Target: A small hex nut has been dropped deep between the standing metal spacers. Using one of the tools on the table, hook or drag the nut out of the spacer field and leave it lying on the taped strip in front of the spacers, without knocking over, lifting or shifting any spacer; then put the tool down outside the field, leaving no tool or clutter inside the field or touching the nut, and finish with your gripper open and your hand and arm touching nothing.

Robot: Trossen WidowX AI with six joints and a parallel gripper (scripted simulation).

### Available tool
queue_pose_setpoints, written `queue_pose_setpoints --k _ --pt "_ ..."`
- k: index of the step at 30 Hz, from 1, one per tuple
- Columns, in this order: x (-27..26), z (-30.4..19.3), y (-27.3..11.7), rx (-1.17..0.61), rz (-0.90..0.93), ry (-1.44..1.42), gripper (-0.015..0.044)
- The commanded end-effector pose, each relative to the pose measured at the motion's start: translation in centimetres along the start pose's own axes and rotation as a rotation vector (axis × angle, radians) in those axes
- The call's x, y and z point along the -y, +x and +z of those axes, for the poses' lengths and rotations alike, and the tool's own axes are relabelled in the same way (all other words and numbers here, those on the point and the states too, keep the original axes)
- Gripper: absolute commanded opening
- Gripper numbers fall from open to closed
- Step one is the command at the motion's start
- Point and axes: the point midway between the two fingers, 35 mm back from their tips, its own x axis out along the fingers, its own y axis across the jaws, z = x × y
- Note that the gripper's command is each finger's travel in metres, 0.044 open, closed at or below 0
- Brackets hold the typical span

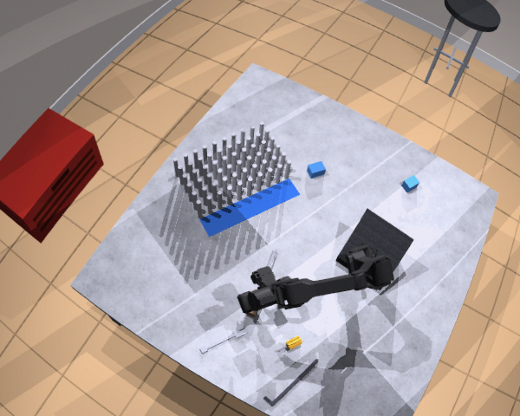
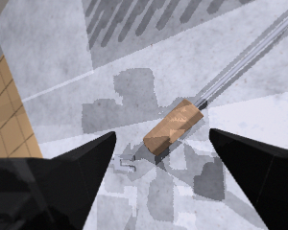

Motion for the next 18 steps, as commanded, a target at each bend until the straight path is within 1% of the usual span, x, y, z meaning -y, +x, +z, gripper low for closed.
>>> queue_pose_setpoints --k 1,18 --pt "-0.35 -0.15 0.55 -0.03 -0.143 -0.853 0.044" --pt "-0.61 -0.24 0.61 -0.157 -0.234 -1.655 0.044"
